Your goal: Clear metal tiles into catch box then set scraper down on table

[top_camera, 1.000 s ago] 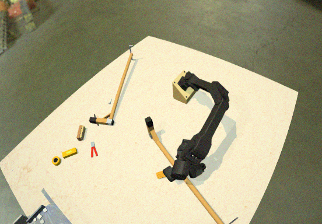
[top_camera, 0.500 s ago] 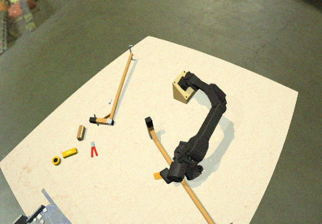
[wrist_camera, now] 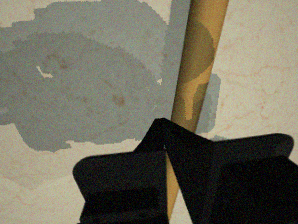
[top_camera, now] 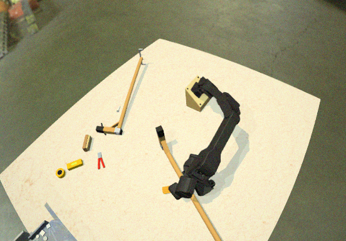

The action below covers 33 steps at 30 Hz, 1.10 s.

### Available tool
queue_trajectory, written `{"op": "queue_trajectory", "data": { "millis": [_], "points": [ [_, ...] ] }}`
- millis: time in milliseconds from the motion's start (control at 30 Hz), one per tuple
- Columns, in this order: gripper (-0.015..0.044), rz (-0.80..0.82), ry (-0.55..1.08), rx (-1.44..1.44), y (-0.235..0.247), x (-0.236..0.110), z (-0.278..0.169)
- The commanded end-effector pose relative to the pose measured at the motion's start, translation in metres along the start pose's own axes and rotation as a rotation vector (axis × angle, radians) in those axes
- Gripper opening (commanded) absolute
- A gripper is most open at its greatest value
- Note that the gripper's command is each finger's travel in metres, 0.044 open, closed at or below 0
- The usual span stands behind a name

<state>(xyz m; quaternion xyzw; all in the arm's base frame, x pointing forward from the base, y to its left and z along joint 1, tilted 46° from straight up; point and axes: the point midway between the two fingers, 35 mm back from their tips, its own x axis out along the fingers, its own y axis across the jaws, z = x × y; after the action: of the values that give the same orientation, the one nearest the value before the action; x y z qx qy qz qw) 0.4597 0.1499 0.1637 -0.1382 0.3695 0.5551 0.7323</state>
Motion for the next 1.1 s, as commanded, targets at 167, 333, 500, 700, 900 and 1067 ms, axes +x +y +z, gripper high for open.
{"op": "queue_trajectory", "data": {
  "millis": [167,333,500,700,900,1067],
  "points": [
    [0.0000,0.000,-0.002,-0.005,-0.010,0.003,-0.002],
    [0.0000,0.000,-0.002,-0.005,-0.015,0.003,-0.003],
    [0.0000,0.000,-0.002,-0.005,-0.019,0.003,-0.004],
    [0.0000,0.000,-0.002,-0.005,-0.025,0.004,-0.005],
    [0.0000,-0.005,-0.005,-0.006,-0.024,-0.006,-0.003],
    [0.0000,-0.014,-0.009,-0.015,-0.025,-0.025,-0.003]
  ]
}}
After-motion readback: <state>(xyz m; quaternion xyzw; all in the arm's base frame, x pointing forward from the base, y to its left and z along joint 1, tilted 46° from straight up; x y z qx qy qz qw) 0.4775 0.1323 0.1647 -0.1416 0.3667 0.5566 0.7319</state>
